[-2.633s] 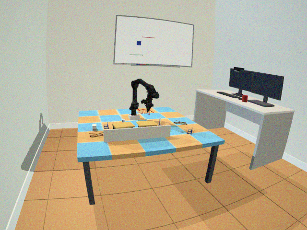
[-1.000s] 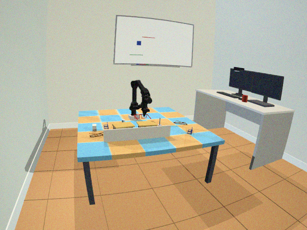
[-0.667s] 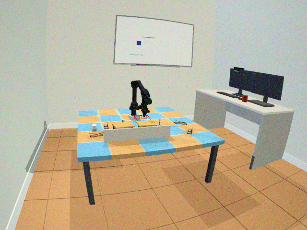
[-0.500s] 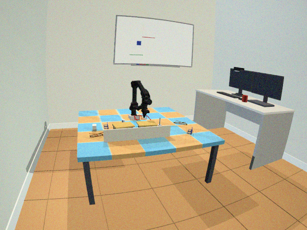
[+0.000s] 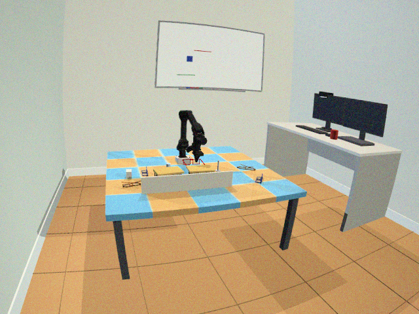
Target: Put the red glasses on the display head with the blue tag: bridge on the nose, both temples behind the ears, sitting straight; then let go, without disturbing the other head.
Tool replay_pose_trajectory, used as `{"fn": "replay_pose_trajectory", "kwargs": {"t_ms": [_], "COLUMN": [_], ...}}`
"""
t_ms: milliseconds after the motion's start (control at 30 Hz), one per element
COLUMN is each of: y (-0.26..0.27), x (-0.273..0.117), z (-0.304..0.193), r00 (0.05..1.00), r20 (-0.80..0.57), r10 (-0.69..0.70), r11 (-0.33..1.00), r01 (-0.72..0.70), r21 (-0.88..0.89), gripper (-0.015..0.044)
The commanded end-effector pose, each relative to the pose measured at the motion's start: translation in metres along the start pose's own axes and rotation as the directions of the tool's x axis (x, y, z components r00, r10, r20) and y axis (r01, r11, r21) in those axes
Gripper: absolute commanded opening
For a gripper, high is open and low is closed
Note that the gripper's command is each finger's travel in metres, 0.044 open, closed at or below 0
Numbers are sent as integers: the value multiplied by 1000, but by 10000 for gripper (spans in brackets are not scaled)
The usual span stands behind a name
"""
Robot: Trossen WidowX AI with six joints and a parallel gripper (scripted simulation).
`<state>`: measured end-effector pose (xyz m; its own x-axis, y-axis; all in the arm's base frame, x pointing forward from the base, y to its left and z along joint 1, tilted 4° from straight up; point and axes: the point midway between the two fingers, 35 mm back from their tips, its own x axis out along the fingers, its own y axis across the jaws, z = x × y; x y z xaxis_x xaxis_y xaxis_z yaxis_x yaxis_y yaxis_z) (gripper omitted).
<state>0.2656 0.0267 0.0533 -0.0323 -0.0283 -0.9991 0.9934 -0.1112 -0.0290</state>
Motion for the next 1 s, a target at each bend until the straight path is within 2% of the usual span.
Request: {"fn": "replay_pose_trajectory", "kwargs": {"t_ms": [0,967], "y": [-2,26], "x": [3,4], "z": [2,2], "r00": [1000,1000], "r20": [6,6], "r10": [-5,14], "r11": [1000,1000], "r01": [5,-14], "r21": [-4,-4], "gripper": [0,0]}}
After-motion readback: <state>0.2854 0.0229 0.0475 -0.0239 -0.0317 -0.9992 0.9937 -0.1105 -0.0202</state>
